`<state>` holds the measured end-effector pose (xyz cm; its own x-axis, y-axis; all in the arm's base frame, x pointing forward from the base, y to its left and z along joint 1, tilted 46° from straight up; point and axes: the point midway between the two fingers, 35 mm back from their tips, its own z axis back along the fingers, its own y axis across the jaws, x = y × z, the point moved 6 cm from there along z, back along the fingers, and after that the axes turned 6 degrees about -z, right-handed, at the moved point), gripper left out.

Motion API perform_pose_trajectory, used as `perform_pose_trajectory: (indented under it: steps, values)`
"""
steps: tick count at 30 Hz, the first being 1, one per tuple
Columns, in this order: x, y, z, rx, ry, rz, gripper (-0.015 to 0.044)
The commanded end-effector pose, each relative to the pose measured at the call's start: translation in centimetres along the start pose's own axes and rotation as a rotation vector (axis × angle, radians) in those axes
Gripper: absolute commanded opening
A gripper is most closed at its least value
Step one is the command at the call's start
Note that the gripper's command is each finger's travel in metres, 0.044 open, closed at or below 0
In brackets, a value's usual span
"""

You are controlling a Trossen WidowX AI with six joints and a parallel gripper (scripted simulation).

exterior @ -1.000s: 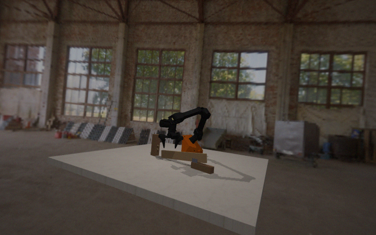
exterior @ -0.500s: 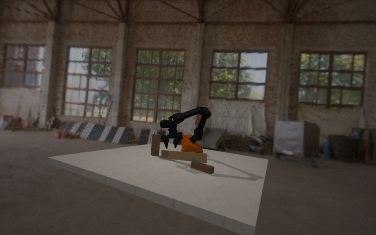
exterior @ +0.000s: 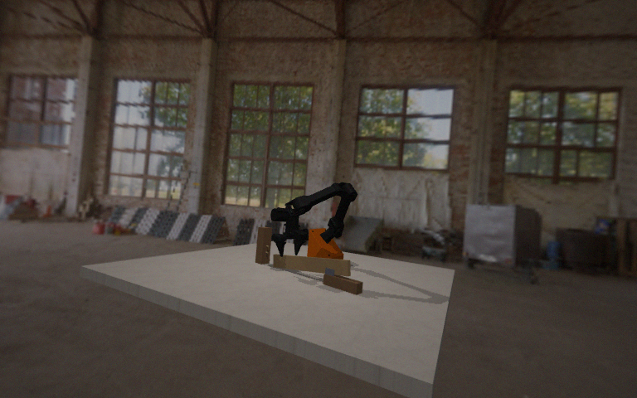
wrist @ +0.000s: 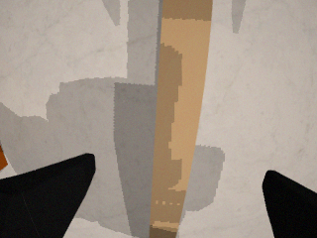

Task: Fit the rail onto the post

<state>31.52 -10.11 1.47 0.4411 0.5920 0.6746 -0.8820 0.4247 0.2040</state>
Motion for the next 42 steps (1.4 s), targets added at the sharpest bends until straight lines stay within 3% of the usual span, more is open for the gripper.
perform_pose_trajectory:
  steps: [1,28,42]
  values:
    - [-0.1,0.2,-0.9,0.010,-0.004,-0.008,0.0440]
    - [0.0,0.5,-4.9,0.012,-0.008,-0.008,0.0440]
    - [0.0,0.5,-4.9,0.012,-0.008,-0.008,0.0072]
